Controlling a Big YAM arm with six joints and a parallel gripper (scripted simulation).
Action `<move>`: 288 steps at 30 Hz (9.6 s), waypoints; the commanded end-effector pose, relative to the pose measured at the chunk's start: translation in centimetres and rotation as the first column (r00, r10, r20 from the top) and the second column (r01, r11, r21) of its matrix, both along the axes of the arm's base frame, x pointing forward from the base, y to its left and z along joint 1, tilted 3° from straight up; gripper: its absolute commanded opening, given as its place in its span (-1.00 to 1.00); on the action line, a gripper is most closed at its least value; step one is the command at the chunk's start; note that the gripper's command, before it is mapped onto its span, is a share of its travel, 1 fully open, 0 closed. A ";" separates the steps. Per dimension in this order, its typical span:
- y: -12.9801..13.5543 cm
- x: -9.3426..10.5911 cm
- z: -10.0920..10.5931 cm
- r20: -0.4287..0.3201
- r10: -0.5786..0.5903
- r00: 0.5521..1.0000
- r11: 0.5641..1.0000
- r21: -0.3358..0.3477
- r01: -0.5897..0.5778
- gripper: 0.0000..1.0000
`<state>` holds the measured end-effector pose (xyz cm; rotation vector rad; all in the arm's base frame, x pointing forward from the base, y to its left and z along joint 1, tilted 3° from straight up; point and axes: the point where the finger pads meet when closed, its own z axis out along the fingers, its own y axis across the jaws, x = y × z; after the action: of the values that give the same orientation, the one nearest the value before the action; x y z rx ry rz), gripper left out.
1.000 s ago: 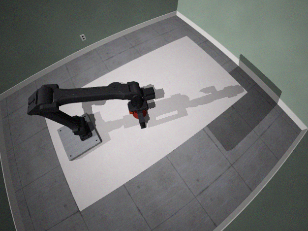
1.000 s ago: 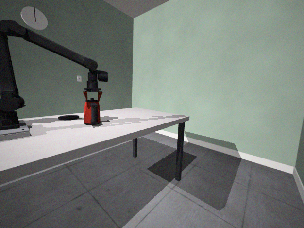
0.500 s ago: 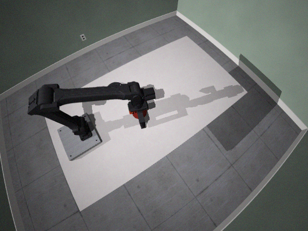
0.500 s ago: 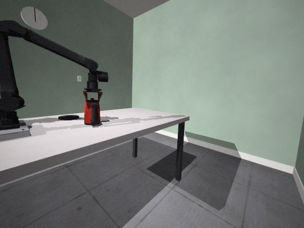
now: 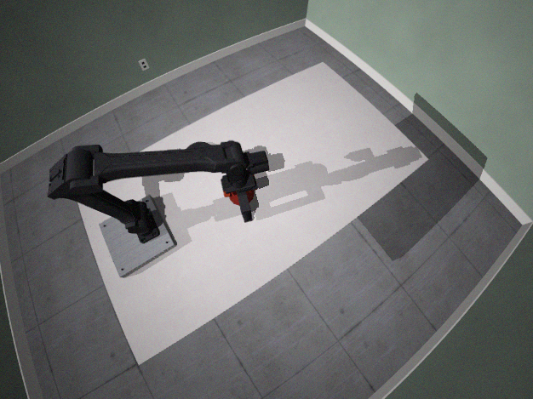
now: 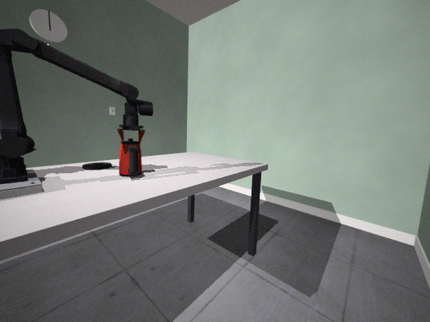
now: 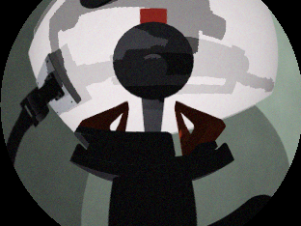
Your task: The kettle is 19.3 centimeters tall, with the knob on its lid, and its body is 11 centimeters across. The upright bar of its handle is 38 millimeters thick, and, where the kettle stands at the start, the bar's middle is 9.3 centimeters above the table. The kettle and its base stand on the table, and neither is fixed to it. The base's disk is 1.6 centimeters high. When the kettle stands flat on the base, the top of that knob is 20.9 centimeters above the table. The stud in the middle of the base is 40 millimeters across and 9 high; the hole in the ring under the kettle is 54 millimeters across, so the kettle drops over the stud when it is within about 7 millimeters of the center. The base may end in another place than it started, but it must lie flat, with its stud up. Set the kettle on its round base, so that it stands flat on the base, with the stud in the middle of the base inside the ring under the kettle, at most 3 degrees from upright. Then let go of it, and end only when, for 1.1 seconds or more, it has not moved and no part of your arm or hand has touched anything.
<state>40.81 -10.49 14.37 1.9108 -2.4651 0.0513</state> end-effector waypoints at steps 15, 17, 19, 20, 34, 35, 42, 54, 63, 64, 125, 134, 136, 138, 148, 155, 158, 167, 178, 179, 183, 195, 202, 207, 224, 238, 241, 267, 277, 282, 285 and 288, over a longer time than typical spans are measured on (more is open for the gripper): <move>-0.7 1.6 1.5 0.052 0.000 0.999 1.000 -0.011 0.001 0.49; -0.7 1.6 1.5 0.052 0.000 0.999 1.000 -0.011 0.001 0.49; -0.7 1.6 1.5 0.052 0.000 0.999 1.000 -0.011 0.001 0.49; -0.7 1.6 1.5 0.052 0.000 0.999 1.000 -0.011 0.001 0.49; -0.8 2.6 2.0 0.063 0.000 0.998 1.000 -0.013 0.001 0.49; -0.8 2.6 2.0 0.063 0.000 0.998 1.000 -0.013 0.001 0.49; -0.8 2.6 2.0 0.063 0.000 0.998 1.000 -0.013 0.001 0.49; -0.8 2.6 2.0 0.063 0.000 0.998 1.000 -0.013 0.001 0.49; -0.8 2.6 2.0 0.063 0.000 0.998 1.000 -0.013 0.001 0.49; -0.8 2.6 2.0 0.063 0.000 0.998 1.000 -0.013 0.001 0.49; -0.6 2.7 2.2 0.066 0.000 0.998 1.000 -0.014 0.001 0.49; -0.6 2.6 2.2 0.065 0.000 0.998 1.000 -0.014 0.001 0.49; -0.6 2.6 2.2 0.065 0.000 0.998 1.000 -0.014 0.001 0.49; -0.6 2.6 2.2 0.065 0.000 0.998 1.000 -0.014 0.001 0.49; -0.6 2.6 2.2 0.065 0.000 0.998 1.000 -0.014 0.001 0.49; -0.6 2.6 2.2 0.065 0.000 0.998 1.000 -0.014 0.001 0.49; -0.6 2.6 2.2 0.065 0.000 0.998 1.000 -0.014 0.001 0.49; -0.6 2.6 2.2 0.065 0.000 0.998 1.000 -0.014 0.001 0.49; -0.3 2.0 1.9 0.059 0.000 0.998 1.000 -0.012 0.001 0.49; -0.3 2.0 1.9 0.059 0.000 0.998 1.000 -0.012 0.001 0.49; -0.3 2.0 1.9 0.059 0.000 0.998 1.000 -0.012 0.001 0.49; -0.3 2.0 1.9 0.059 0.000 0.998 1.000 -0.012 0.001 0.49; -0.3 2.0 1.9 0.059 0.000 0.998 1.000 -0.012 0.001 0.49; -0.3 2.0 1.9 0.059 0.000 0.998 1.000 -0.012 0.001 0.49; -0.1 1.4 1.7 0.052 0.000 0.999 1.000 -0.010 0.000 0.49; -0.1 1.4 1.7 0.052 0.000 0.999 1.000 -0.010 0.000 0.49; -0.1 1.4 1.7 0.052 0.000 0.999 1.000 -0.010 0.000 0.49; 0.1 1.0 1.5 0.047 0.000 0.999 1.000 -0.009 0.000 0.49; 0.1 0.8 1.0 0.036 0.000 0.999 1.000 -0.006 0.000 0.49; 0.1 0.8 1.0 0.036 0.000 0.999 1.000 -0.006 0.000 0.49; 0.1 0.8 1.0 0.036 0.001 0.999 1.000 -0.006 0.000 0.49; 0.1 0.8 1.0 0.036 0.001 0.999 1.000 -0.006 -0.001 0.49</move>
<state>41.04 -10.56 14.38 1.9105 -2.4653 0.0530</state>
